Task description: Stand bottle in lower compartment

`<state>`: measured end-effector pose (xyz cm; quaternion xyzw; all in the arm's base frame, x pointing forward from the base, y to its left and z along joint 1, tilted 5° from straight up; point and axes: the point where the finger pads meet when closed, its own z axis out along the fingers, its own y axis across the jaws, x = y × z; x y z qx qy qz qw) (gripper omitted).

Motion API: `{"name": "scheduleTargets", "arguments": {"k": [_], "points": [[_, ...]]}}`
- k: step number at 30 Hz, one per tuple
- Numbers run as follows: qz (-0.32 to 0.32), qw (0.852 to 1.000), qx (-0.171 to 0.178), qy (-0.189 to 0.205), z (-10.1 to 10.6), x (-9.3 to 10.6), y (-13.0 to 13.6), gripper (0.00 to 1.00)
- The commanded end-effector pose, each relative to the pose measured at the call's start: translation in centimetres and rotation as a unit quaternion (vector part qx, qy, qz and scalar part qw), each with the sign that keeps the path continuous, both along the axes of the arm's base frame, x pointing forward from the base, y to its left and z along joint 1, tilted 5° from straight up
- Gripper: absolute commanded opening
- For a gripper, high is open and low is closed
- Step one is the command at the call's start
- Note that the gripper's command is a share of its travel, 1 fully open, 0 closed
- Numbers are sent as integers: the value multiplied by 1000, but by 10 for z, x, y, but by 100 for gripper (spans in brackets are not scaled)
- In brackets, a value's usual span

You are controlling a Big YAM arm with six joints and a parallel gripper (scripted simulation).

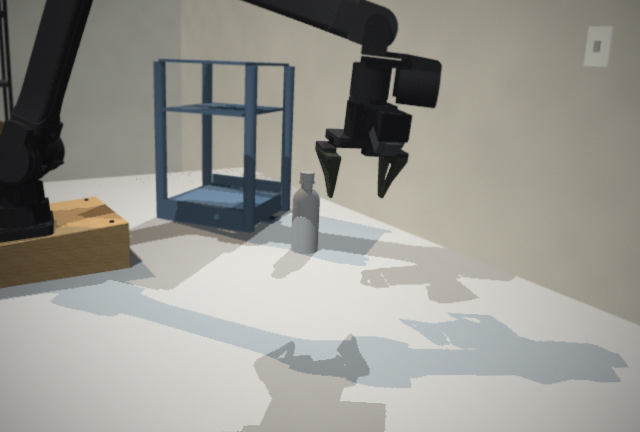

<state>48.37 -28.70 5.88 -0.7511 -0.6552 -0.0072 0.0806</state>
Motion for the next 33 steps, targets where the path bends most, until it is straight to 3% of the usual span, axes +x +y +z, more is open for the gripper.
{"name": "scheduleTargets", "arguments": {"k": [1, 20, 33], "points": [[0, 1000, -10, -16, 14, 10, -6, 87], [2, 1000, -10, -18, 9, 8, -4, 87], [16, 998, -23, -50, 3, 16, 1, 87]]}}
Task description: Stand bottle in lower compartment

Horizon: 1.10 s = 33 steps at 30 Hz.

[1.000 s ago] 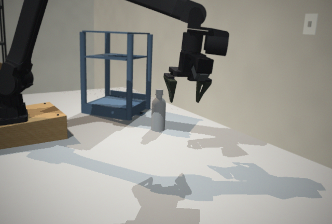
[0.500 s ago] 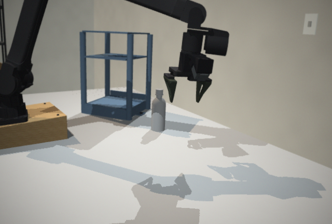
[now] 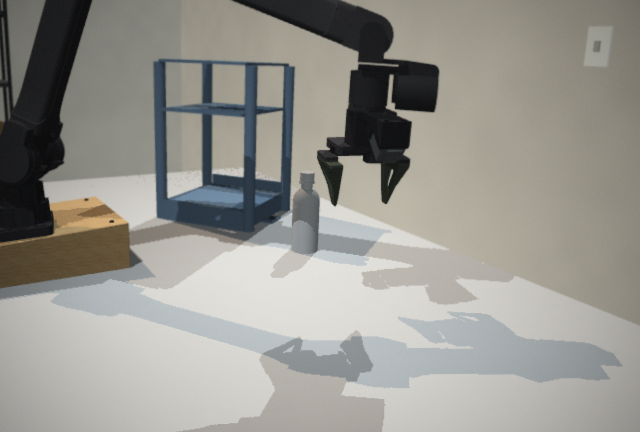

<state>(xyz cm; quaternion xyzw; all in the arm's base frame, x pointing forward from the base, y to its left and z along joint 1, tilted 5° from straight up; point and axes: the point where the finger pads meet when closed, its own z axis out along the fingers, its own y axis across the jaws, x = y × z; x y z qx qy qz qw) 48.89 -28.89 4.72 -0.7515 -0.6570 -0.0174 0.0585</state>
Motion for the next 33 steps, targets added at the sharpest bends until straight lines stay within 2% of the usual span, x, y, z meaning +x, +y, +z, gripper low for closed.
{"name": "scheduleTargets", "arguments": {"k": [1, 9, 11, 17, 26, 28, 33], "points": [[18, 999, -15, -32, 13, 12, 4, 87], [31, 996, -35, -77, 0, 24, 5, 87], [31, 996, -35, -77, 0, 24, 5, 87], [44, 990, -56, -123, -13, 35, 7, 87], [70, 970, -97, -211, -29, 53, 12, 87], [70, 970, -97, -211, -29, 53, 12, 87], [87, 952, -124, -266, -33, 61, 18, 87]]}}
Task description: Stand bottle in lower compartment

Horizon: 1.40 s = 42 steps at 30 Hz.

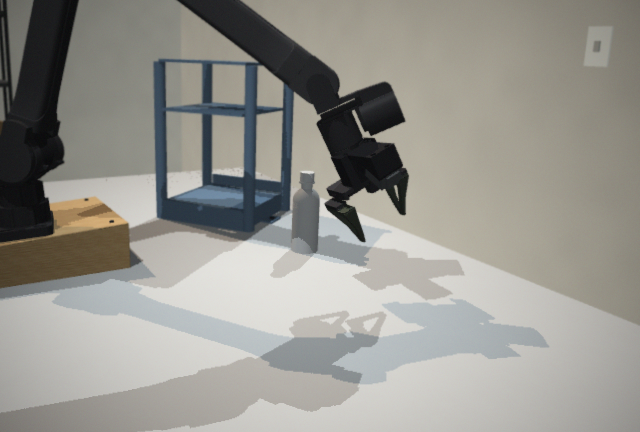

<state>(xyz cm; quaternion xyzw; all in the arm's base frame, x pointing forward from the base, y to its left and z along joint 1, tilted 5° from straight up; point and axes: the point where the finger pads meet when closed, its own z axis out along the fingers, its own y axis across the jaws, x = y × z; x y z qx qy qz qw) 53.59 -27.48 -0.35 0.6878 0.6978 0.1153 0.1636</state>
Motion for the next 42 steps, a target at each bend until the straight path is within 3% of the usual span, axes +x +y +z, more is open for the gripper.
{"name": "scheduleTargets", "arguments": {"k": [1, 10, 12, 15, 27, 29, 42], "points": [[27, 997, -34, -56, 17, 16, 5, 87], [62, 979, -93, -168, 22, 21, 22, 87], [62, 979, -93, -168, 22, 21, 22, 87], [77, 970, -116, -201, 26, 17, 30, 87], [199, 913, -265, -239, 32, -60, 80, 87], [199, 913, -265, -239, 32, -60, 80, 87], [289, 829, -406, -255, 51, -150, 129, 87]]}}
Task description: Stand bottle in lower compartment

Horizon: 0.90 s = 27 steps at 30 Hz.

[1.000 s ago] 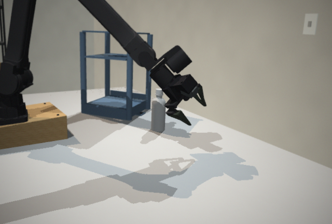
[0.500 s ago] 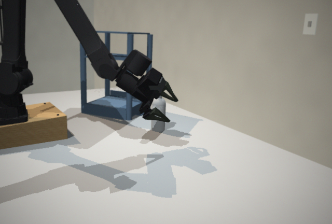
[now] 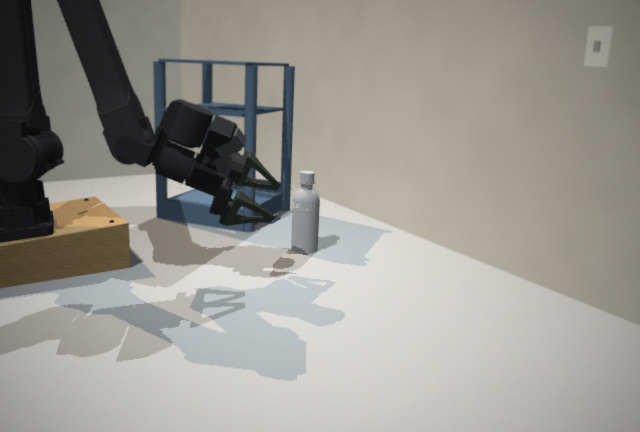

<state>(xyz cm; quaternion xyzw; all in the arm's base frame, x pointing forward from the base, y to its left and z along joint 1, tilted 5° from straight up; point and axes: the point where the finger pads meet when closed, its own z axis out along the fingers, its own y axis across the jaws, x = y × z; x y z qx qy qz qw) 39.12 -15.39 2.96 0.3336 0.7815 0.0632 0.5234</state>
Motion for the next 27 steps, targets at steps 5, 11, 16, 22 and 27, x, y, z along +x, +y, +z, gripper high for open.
{"name": "scheduleTargets", "arguments": {"k": [5, 11, 16, 22, 27], "points": [[41, 994, -99, -27, 21, -25, 17, 87], [91, 985, -147, -21, 16, -22, 50, 87], [127, 975, -179, -19, 13, -17, 73, 87], [150, 968, -199, -17, 10, -16, 89, 87], [170, 961, -217, -17, 9, -16, 103, 87]]}}
